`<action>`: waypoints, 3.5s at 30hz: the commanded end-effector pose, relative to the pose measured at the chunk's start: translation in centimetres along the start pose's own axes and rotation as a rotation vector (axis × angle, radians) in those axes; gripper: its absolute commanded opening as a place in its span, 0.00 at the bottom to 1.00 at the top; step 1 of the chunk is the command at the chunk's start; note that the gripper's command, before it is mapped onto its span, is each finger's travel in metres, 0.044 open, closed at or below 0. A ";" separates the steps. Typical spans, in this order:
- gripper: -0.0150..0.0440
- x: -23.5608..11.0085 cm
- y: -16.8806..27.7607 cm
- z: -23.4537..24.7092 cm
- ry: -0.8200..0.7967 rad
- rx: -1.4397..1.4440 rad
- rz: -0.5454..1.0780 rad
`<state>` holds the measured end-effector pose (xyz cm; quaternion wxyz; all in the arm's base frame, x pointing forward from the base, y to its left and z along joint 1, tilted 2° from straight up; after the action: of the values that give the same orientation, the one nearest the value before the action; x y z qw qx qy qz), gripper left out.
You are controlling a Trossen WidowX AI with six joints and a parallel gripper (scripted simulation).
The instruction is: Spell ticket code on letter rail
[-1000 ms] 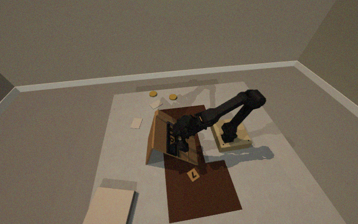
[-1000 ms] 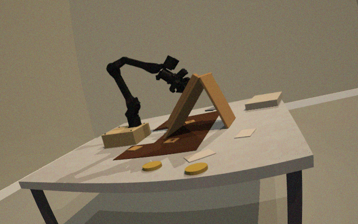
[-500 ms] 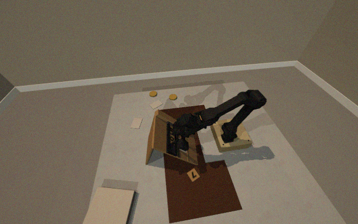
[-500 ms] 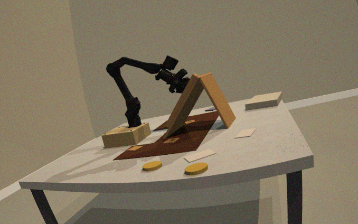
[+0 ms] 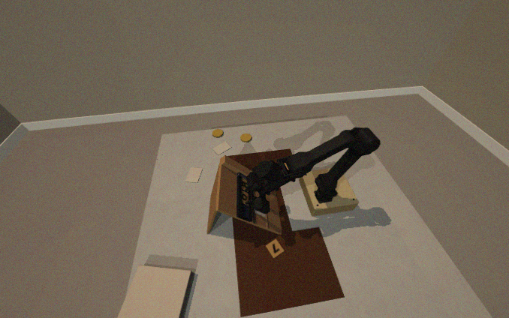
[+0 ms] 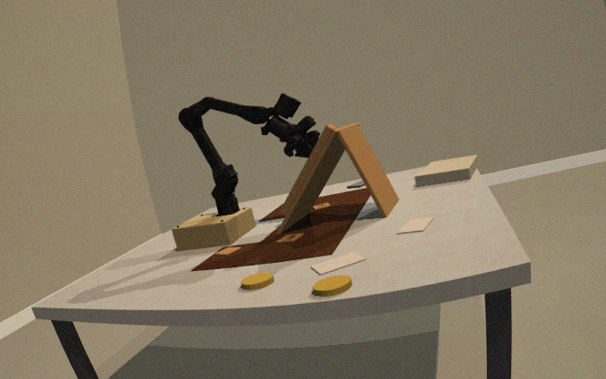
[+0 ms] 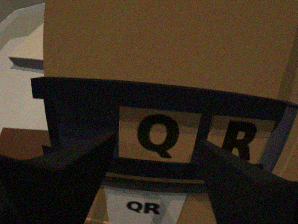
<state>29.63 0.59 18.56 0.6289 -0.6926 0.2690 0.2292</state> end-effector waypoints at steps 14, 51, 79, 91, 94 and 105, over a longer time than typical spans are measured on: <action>0.75 -1.5 -0.1 0.0 -0.004 0.000 -0.008; 0.75 -3.8 -0.1 0.1 -0.004 0.000 -0.007; 0.25 -3.1 -1.7 0.6 -0.038 -0.007 0.131; 0.25 -1.0 -5.8 2.3 -0.118 -0.002 0.611; 0.25 -0.8 -6.1 2.5 -0.126 -0.001 0.671; 0.25 -0.7 -6.0 2.4 -0.126 -0.001 0.671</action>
<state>33.03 3.42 23.34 0.5324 -0.5541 0.4418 0.4630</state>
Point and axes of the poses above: the point midway between the two fingers, 35 mm back from their tips, its own x axis out along the fingers, its own z axis across the jaws, y = z × x, the point moved 5 cm from there along -x, back along the fingers, and after that the axes turned 10 degrees about -x, right-handed, at the moved point
